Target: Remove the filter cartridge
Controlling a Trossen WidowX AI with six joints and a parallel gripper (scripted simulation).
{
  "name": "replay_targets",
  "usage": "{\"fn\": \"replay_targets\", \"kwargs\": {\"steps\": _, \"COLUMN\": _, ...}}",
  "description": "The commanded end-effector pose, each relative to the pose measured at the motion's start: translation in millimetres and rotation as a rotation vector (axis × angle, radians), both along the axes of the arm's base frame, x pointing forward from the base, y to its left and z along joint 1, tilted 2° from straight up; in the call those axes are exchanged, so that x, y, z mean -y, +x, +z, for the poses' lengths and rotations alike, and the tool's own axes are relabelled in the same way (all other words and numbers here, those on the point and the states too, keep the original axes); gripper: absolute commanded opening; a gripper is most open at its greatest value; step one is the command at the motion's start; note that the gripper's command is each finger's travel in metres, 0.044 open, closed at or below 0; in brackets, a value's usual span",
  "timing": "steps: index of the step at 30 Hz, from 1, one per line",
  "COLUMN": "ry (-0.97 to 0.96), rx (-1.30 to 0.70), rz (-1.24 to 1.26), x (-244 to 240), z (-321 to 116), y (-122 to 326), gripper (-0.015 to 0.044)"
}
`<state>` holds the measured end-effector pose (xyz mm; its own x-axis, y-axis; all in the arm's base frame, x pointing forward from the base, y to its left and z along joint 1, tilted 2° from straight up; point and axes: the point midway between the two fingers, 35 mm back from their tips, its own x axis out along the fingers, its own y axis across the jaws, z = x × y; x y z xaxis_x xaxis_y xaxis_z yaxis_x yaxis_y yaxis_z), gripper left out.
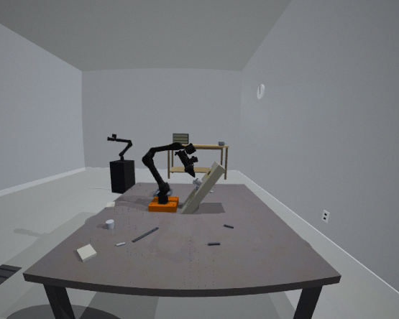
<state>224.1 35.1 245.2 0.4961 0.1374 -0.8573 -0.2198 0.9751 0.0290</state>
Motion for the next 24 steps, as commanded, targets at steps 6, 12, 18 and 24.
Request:
{"fn": "replay_targets", "kwargs": {"steps": 6, "ry": 0.000, "rx": -0.014, "rz": -0.012, "x": -0.9, "z": -15.2, "y": 6.3, "gripper": 0.0305}}
{"fn": "replay_targets", "kwargs": {"steps": 12, "ry": 0.000, "rx": -0.013, "rz": -0.012, "x": -2.2, "z": -23.5, "y": 11.1, "gripper": 0.0305}}
{"fn": "replay_targets", "kwargs": {"steps": 18, "ry": 0.000, "rx": -0.013, "rz": -0.012, "x": -3.5, "z": -32.0, "y": 15.6, "gripper": 0.0305}}
{"fn": "replay_targets", "kwargs": {"steps": 24, "ry": 0.000, "rx": -0.013, "rz": -0.012, "x": -4.8, "z": -40.5, "y": 19.7, "gripper": 0.0305}}
